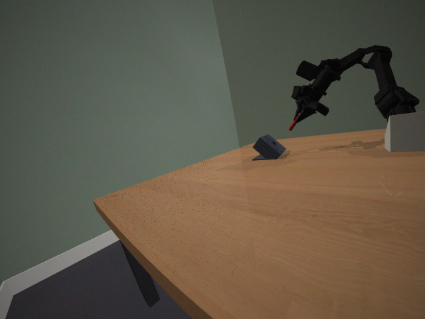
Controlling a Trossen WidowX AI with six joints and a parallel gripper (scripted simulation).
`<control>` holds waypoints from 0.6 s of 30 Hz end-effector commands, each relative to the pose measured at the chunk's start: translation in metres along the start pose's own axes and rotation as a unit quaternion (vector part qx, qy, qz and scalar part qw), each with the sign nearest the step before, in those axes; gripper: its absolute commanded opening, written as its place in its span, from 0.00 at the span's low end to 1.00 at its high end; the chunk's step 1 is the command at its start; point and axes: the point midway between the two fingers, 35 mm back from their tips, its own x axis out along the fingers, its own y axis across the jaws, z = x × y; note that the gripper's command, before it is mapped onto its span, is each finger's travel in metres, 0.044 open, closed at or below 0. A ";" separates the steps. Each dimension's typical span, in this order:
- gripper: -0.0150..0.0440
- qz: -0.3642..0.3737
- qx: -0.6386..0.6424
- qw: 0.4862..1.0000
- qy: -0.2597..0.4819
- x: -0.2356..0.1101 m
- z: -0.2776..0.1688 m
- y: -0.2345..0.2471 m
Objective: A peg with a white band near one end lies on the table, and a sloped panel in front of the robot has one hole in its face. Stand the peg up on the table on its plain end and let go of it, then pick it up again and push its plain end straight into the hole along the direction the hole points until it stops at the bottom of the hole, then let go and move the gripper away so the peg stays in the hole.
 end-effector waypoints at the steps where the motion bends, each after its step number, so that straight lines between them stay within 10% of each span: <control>1: 0.25 -0.002 -0.009 1.000 0.000 0.005 0.001 0.002; 18: 0.25 -0.012 -0.020 1.000 -0.014 0.024 0.010 0.002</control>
